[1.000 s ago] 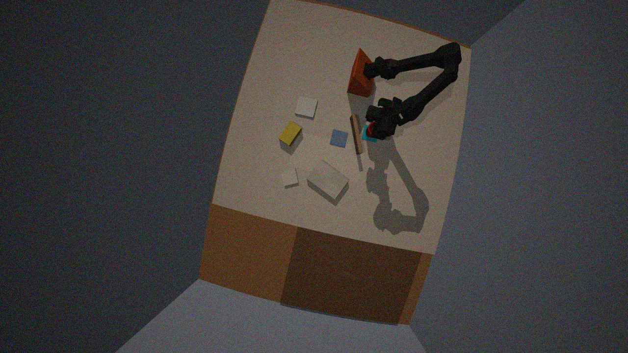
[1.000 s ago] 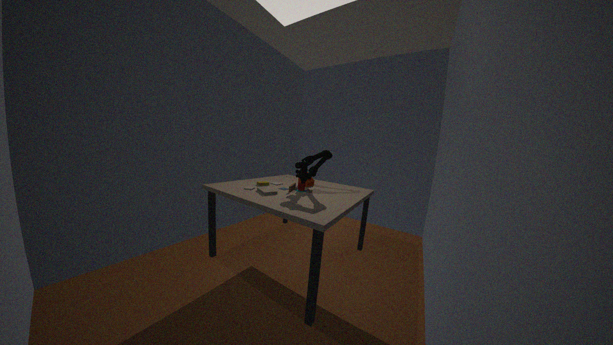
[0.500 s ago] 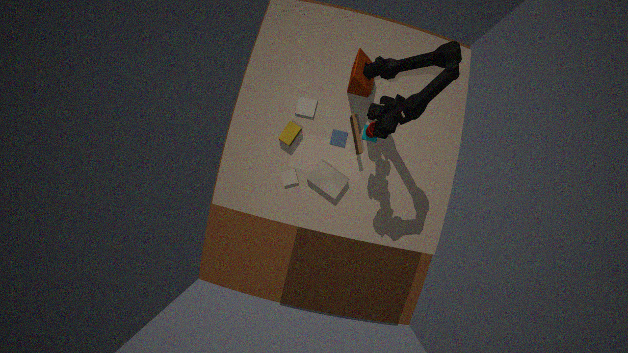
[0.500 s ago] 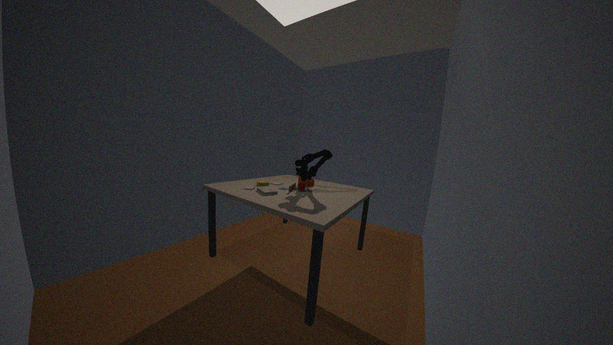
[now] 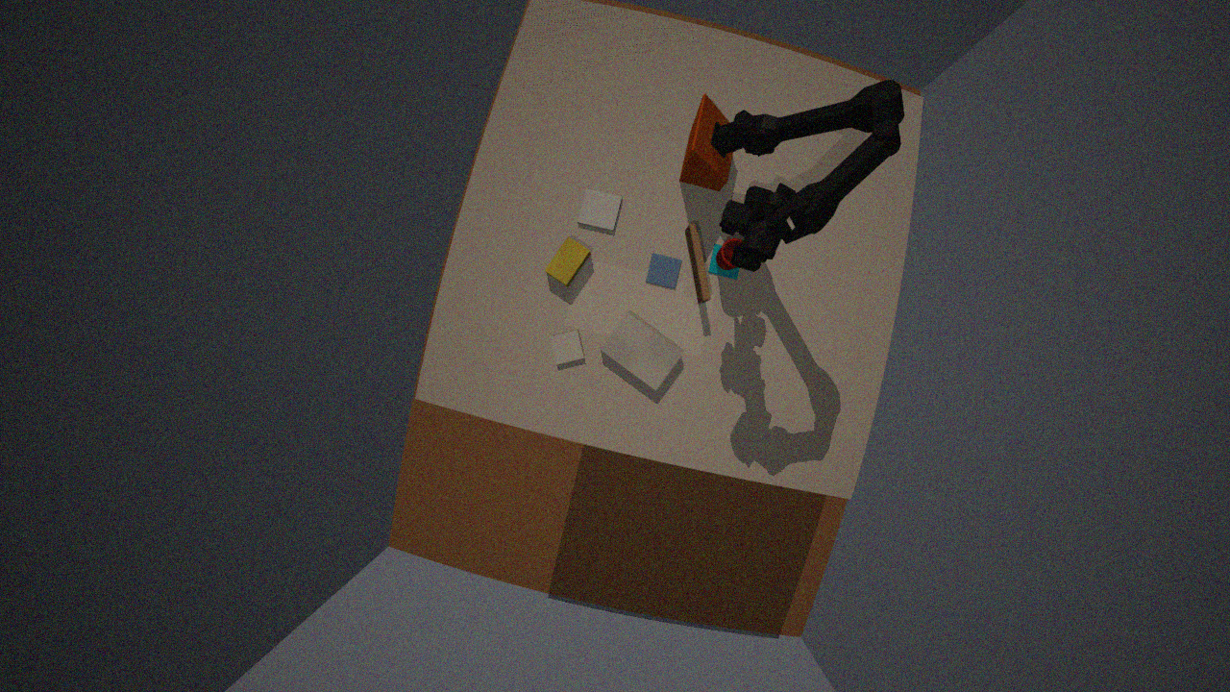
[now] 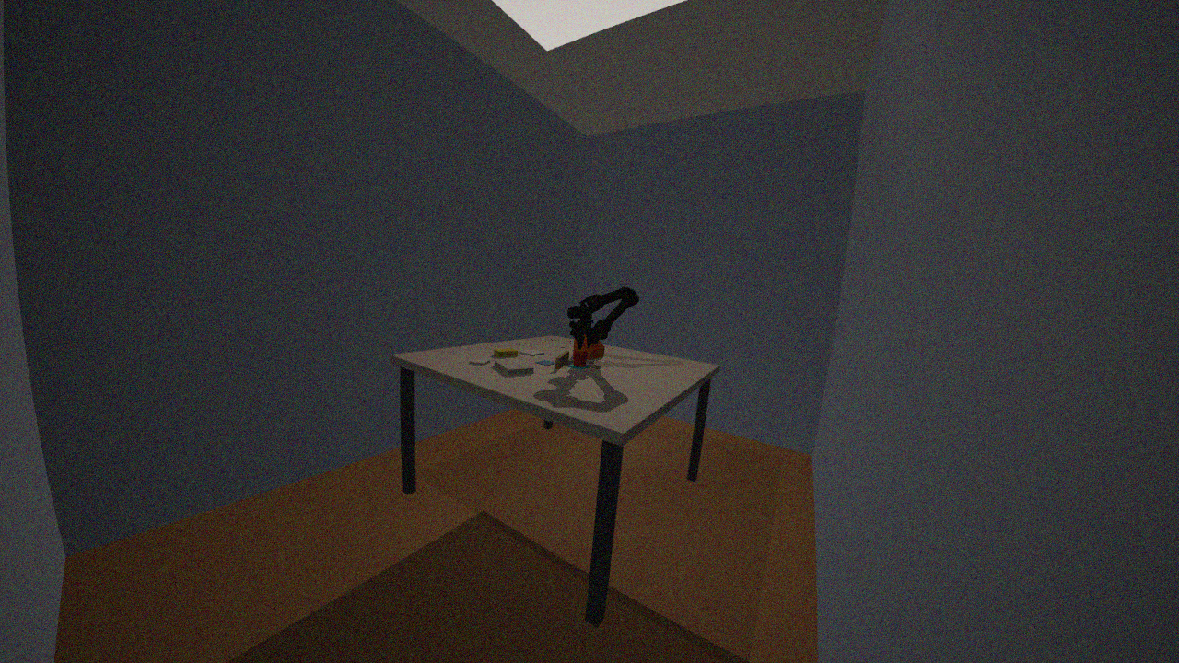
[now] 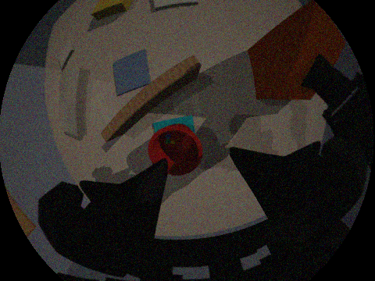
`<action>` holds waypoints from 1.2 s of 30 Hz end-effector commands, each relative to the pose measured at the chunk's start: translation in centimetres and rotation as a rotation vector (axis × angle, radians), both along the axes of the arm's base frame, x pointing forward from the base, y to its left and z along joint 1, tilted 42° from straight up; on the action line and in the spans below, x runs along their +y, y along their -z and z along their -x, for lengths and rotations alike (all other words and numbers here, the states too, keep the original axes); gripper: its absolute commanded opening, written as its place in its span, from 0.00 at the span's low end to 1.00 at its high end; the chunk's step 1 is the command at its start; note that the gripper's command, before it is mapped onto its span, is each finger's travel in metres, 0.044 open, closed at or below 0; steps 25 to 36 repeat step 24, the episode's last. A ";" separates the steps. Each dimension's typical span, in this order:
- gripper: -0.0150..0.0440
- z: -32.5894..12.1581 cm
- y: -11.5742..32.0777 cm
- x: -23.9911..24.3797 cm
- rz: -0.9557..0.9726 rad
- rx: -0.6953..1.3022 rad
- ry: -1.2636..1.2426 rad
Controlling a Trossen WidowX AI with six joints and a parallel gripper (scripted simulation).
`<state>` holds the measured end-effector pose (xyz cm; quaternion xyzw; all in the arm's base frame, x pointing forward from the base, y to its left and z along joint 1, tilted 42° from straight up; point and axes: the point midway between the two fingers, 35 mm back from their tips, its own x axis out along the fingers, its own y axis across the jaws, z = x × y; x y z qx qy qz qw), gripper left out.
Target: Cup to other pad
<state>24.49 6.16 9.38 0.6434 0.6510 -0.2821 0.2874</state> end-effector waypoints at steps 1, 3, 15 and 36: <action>1.00 -0.2 -0.5 -0.6 0.004 -0.006 -0.001; 1.00 -0.2 -1.0 -1.1 0.006 -0.007 -0.001; 1.00 -0.1 -4.3 -3.9 0.010 -0.011 -0.003; 1.00 -0.1 -4.5 -3.9 0.004 -0.008 0.002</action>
